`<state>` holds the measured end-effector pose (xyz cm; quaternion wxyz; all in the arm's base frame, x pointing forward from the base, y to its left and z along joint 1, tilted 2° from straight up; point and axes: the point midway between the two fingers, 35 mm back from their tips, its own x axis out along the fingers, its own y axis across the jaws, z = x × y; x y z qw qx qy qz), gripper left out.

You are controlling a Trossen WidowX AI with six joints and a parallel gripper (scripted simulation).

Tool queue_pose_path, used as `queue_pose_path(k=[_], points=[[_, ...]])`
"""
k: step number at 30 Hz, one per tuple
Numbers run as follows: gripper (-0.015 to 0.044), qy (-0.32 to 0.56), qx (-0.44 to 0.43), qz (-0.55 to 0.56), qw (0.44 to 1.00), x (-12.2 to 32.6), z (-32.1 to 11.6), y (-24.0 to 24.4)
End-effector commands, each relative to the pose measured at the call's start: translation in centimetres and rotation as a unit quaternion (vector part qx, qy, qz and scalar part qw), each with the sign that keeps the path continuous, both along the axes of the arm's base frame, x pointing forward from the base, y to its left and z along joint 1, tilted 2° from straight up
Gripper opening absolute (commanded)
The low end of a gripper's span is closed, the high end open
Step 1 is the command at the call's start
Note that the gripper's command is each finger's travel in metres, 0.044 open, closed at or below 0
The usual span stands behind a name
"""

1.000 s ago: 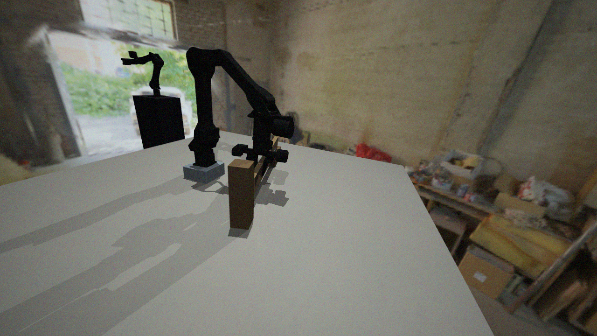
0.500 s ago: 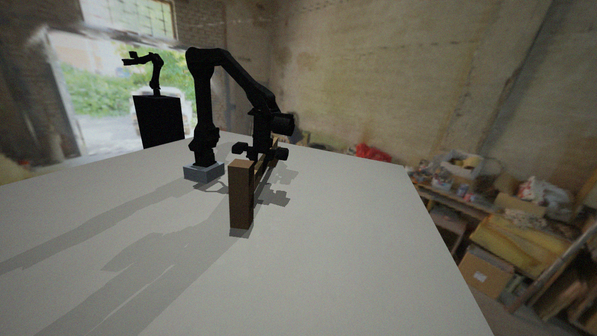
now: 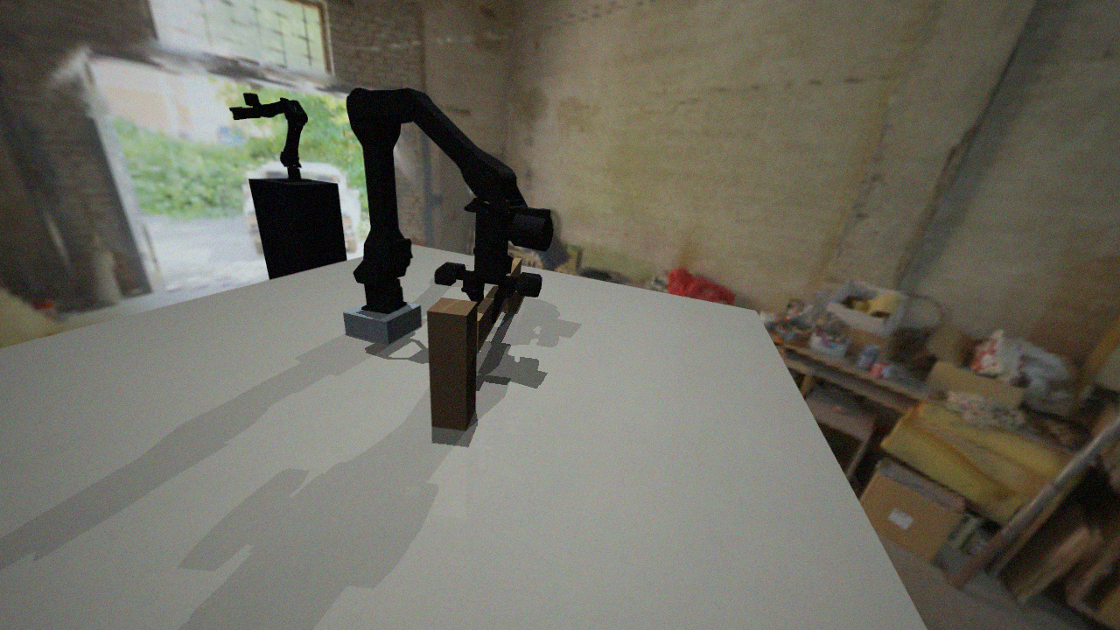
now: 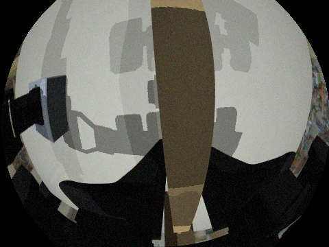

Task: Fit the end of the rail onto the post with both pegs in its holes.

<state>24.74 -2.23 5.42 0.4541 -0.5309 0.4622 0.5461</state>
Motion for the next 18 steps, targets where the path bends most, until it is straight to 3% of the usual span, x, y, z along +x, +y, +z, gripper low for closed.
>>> queue_pose_path(k=[1, 18], points=[[0.0000, -0.006, 0.002, 0.001, 1.000, 0.29, 0.32, 0.03], [0.0000, -0.006, 0.002, 0.001, 1.000, 0.13, -0.26, 0.01]])
